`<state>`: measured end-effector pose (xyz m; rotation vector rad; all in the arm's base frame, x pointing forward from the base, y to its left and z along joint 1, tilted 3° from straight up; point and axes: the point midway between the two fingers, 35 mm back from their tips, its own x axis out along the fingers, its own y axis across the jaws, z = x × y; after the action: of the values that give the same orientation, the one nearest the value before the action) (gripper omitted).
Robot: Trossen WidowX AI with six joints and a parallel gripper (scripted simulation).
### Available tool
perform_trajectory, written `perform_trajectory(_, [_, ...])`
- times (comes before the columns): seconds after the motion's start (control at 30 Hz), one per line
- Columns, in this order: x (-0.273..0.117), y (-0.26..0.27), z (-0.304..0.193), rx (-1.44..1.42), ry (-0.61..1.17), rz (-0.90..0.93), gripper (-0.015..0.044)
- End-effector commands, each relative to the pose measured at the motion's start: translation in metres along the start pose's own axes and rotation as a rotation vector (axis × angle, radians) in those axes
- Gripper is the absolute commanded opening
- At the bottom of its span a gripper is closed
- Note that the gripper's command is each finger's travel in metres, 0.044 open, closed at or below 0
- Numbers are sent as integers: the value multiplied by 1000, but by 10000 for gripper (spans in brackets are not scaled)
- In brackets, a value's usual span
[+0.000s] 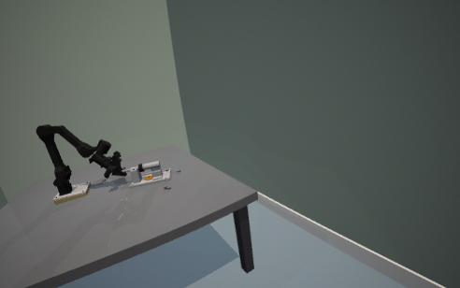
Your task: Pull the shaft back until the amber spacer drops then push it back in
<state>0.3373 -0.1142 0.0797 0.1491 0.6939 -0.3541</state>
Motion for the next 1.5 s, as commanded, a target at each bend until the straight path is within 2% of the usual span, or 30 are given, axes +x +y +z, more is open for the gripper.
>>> perform_trajectory(0.0, [1,-1,3,-1,-5,-3,0])
perform_trajectory(1.47, [10,-1,13,-2,-6,-3,0])
